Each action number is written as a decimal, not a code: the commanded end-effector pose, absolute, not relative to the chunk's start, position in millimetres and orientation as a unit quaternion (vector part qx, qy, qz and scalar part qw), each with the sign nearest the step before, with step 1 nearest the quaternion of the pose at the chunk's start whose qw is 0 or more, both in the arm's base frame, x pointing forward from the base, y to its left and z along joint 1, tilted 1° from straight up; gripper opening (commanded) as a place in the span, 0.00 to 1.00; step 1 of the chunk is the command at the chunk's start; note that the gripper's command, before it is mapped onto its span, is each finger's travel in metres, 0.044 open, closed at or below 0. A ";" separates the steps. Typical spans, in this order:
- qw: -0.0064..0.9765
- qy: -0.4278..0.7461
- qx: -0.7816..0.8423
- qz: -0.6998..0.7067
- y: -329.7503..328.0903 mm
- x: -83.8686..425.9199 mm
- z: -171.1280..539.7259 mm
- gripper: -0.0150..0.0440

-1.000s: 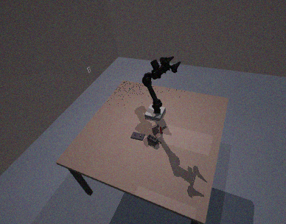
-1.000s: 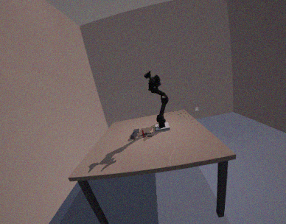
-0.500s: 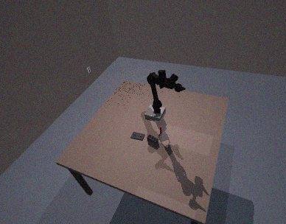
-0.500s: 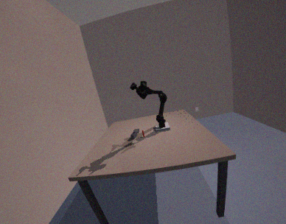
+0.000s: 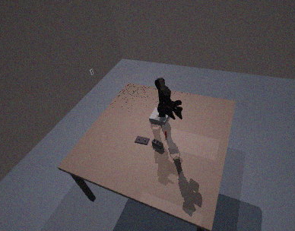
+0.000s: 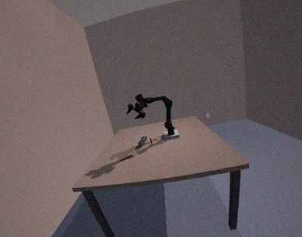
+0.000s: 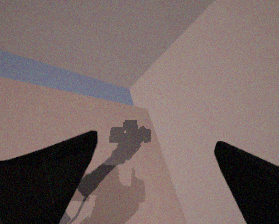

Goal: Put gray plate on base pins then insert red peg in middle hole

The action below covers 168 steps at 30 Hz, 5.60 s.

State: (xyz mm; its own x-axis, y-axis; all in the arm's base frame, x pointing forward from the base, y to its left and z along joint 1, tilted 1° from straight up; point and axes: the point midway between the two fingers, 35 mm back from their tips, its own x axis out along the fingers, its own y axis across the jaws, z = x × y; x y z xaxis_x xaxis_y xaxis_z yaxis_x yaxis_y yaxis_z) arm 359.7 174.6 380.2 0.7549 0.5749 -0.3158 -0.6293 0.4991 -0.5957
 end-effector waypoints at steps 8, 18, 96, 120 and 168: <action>0.772 0.364 -0.399 0.336 88.3 388.5 236.4 1.00; 0.618 0.589 -0.369 0.367 13.9 351.9 158.8 1.00; 0.618 0.589 -0.369 0.367 15.8 363.6 20.3 0.35; 0.637 0.572 -0.367 0.364 17.8 371.9 58.2 0.25; 0.601 0.574 -0.395 0.391 -26.8 355.7 133.7 0.25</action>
